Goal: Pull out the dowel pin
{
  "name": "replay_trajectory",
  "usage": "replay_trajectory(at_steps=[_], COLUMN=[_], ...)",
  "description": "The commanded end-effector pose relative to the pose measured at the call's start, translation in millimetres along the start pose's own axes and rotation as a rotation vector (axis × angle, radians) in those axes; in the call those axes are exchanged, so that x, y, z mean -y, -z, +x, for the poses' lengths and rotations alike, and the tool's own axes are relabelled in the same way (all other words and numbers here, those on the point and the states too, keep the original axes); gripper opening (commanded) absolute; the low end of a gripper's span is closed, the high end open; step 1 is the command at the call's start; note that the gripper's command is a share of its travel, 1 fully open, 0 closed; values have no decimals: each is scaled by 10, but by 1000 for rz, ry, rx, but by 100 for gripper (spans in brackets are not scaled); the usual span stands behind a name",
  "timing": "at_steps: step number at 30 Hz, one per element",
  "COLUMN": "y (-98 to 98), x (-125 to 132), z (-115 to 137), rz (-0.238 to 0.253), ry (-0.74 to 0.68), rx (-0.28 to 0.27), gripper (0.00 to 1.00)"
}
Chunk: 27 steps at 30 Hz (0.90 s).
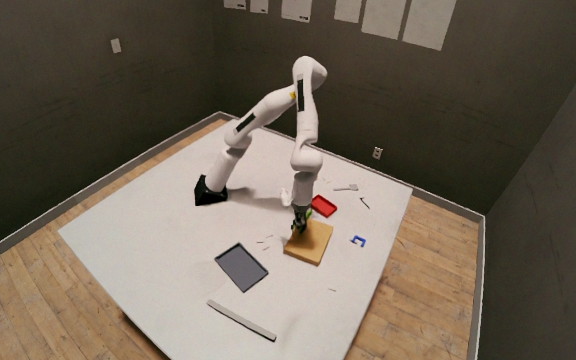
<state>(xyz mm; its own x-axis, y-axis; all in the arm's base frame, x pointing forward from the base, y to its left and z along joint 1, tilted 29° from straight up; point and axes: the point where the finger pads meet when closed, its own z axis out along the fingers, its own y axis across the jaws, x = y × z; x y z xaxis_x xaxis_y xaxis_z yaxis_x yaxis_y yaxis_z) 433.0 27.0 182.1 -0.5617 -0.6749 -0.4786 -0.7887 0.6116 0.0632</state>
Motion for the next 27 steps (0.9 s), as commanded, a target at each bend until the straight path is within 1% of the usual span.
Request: replay_trajectory(at_steps=[1, 27], y=[29, 30], x=[25, 25], z=[-24, -24], rz=[6, 6], ry=[-11, -70], rx=[4, 4], gripper=[10, 10])
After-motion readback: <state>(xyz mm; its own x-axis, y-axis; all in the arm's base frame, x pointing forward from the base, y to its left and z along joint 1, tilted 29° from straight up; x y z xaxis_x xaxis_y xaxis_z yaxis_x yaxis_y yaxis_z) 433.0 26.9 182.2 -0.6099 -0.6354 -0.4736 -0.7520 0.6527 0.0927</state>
